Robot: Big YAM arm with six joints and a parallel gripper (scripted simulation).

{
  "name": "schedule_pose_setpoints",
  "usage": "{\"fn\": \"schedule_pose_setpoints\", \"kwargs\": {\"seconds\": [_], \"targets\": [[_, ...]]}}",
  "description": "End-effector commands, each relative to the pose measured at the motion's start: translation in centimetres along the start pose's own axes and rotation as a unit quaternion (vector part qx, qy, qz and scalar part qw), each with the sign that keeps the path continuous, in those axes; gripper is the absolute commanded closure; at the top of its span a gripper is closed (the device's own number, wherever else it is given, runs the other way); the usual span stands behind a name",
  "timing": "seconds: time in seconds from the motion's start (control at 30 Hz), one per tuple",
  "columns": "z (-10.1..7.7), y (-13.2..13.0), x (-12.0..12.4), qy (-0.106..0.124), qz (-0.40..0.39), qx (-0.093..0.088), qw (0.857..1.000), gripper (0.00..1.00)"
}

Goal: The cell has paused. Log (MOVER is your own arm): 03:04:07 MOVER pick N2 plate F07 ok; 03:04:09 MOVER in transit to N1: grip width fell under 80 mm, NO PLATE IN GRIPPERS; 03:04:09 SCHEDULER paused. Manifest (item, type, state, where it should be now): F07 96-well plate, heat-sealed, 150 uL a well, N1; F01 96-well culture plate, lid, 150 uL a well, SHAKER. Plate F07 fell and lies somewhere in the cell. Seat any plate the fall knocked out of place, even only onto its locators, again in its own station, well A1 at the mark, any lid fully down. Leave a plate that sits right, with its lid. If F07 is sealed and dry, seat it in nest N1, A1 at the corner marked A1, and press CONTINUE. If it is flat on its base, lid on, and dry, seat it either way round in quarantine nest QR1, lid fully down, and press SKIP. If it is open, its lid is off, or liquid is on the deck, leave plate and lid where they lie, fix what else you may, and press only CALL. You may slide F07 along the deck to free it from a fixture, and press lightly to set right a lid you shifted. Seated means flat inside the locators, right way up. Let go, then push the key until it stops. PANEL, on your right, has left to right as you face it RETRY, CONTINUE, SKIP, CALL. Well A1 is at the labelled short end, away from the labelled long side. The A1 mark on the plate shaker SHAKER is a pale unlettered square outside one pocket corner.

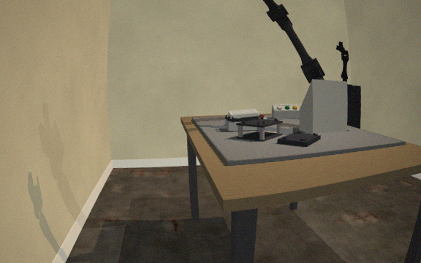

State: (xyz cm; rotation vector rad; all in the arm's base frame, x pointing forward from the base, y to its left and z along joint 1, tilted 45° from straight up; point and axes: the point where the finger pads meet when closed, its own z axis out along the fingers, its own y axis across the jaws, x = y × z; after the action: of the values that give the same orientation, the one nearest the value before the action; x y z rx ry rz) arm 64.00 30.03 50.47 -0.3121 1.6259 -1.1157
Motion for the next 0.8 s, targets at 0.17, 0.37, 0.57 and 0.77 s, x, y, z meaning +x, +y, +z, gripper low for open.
{"fn": "schedule_pose_setpoints", "kwargs": {"seconds": [0.17, 0.37, 0.57, 0.77], "targets": [[2.1, 1.1, 3.4, 0.022, 0.008, -0.014, 1.0, 0.0], [2.6, -0.3, 4.6, 0.022, 0.025, -0.013, 0.999, 0.0], [3.4, 0.5, 7.7, 0.047, 0.001, -0.035, 0.998, 0.0], [4.3, 2.6, 10.2, 0.064, -0.015, -0.048, 0.997, 0.0]]}}
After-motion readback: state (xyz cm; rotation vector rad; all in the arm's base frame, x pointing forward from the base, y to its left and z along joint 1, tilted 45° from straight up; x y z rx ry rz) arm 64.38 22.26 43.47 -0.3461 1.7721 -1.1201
